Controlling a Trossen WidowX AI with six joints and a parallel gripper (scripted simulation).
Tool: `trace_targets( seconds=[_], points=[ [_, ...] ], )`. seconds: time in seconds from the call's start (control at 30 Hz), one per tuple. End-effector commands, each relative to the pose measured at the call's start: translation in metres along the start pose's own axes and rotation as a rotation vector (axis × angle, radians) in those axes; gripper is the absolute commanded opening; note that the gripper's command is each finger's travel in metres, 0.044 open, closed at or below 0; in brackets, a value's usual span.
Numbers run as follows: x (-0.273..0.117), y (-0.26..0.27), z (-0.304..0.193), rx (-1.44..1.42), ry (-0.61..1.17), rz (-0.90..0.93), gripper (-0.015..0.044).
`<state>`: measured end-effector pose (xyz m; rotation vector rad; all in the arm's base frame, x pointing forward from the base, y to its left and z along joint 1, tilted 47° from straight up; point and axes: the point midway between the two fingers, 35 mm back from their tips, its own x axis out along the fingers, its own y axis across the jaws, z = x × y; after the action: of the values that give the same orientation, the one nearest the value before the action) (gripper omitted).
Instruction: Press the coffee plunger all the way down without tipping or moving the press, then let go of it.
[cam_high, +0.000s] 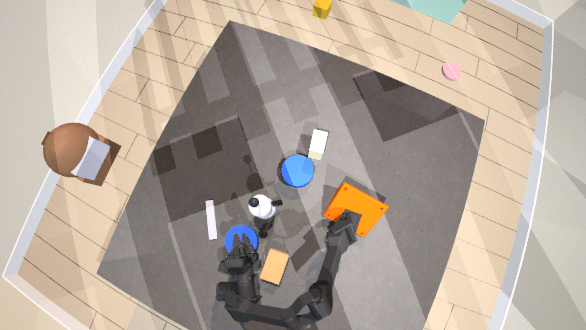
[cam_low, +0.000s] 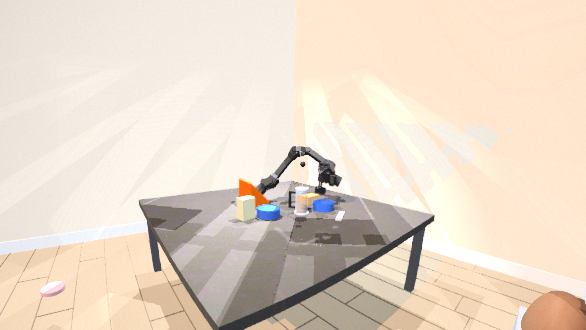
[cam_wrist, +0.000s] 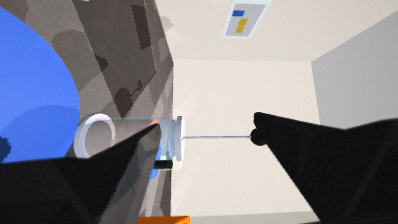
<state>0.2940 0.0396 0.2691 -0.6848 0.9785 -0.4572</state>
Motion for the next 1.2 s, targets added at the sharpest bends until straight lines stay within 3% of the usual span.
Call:
trace_targets(
  seconds=[0.0, 0.4, 0.7, 0.87, 1.17],
  points=[
    [0.000, 0.001, 0.001, -0.004, 0.000, 0.002, 0.0426],
    [0.043, -0.014, -0.012, 0.099, 0.106, 0.263, 0.0440],
    [0.065, -0.031, -0.012, 0.206, 0.019, 0.546, 0.0440],
    [0.096, -0.074, -0.015, 0.208, -0.037, 0.469, 0.0440],
    [0.102, -0.089, -0.034, 0.216, -0.068, 0.571, 0.0440]
  ],
)
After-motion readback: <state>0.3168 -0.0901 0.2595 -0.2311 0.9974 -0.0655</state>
